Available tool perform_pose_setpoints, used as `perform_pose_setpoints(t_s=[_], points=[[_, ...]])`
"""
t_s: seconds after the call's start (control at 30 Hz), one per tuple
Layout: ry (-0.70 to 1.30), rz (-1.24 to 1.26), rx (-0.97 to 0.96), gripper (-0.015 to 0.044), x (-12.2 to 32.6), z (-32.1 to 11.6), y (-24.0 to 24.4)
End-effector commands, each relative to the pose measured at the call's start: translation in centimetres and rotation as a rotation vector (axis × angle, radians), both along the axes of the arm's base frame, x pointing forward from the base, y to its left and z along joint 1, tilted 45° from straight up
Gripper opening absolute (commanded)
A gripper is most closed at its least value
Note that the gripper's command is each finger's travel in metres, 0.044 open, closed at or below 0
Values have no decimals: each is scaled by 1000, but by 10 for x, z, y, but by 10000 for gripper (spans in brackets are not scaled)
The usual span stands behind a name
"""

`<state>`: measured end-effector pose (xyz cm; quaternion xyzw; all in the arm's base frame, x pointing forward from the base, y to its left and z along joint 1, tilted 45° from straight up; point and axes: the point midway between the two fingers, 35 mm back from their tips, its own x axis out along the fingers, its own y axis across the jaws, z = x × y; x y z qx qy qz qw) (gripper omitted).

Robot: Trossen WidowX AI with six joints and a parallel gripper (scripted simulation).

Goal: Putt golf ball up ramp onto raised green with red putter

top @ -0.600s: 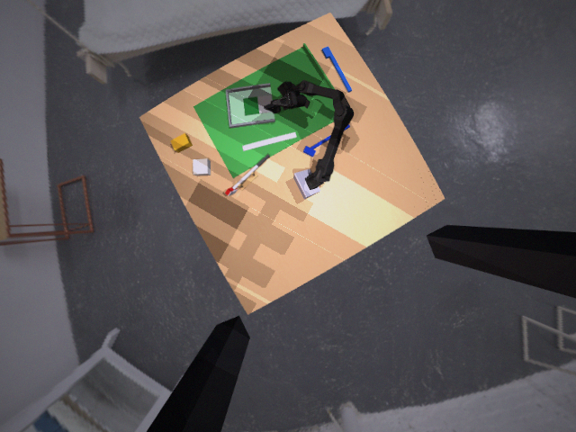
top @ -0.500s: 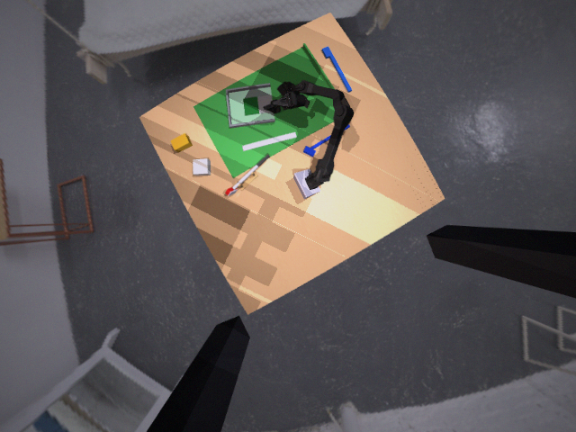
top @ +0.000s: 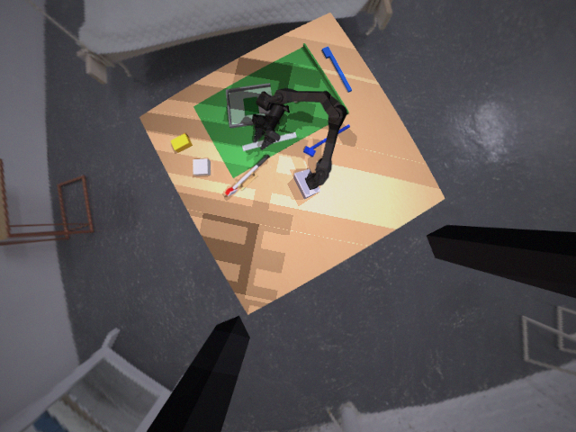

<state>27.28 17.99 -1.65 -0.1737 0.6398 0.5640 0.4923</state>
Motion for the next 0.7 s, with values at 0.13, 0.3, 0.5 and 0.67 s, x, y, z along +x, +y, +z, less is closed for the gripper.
perform_pose_setpoints(t_s=[0.13,0.3,0.5,0.67], points=[[-231,590,-431,440,-52,-39,-7],[-361,834,-610,440,-62,-42,-9],[-373,855,-627,440,-61,-43,-8],[-374,855,-627,440,-60,-51,-17]])
